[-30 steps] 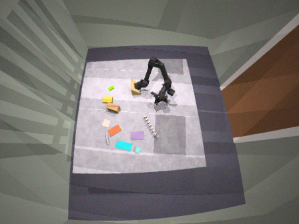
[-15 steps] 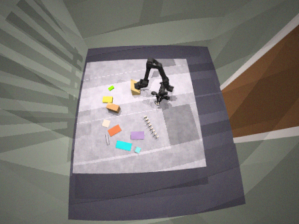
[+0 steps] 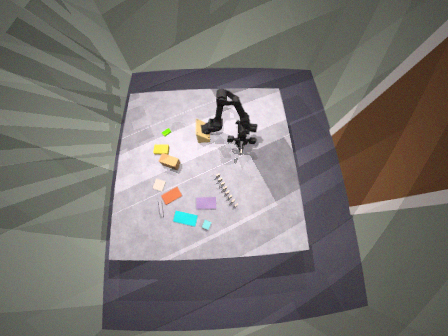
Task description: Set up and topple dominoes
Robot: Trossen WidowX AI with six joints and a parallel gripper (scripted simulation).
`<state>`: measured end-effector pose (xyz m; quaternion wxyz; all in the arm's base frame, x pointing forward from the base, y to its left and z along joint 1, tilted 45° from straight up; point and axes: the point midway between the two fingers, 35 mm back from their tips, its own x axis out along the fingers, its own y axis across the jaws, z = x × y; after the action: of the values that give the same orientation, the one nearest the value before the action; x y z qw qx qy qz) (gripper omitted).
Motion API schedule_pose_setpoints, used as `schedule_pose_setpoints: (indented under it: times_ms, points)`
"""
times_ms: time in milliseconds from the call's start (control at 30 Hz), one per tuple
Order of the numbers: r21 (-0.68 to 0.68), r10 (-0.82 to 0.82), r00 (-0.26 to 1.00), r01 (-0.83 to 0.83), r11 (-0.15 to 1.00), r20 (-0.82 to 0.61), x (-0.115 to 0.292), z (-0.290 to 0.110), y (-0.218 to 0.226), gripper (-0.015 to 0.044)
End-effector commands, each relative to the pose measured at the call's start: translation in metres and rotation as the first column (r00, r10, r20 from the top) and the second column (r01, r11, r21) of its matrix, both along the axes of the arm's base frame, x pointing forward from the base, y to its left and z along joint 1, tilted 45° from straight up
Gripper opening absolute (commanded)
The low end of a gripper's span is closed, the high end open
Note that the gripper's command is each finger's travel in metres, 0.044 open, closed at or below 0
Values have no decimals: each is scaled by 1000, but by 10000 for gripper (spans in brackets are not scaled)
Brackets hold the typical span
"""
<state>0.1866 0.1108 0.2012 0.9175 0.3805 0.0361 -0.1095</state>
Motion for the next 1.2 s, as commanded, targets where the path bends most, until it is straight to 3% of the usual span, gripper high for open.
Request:
schedule_pose_setpoints:
  times_ms: [0, 600, 1167]
  points:
    - [24, -4, 1000, 3, 1000, 27, -2, 2, -1, 20]
    - [24, -4, 1000, 3, 1000, 27, -2, 0, 0, 20]
    - [9, -1, 1000, 1, 1000, 20, 13, -36, 37, 20]
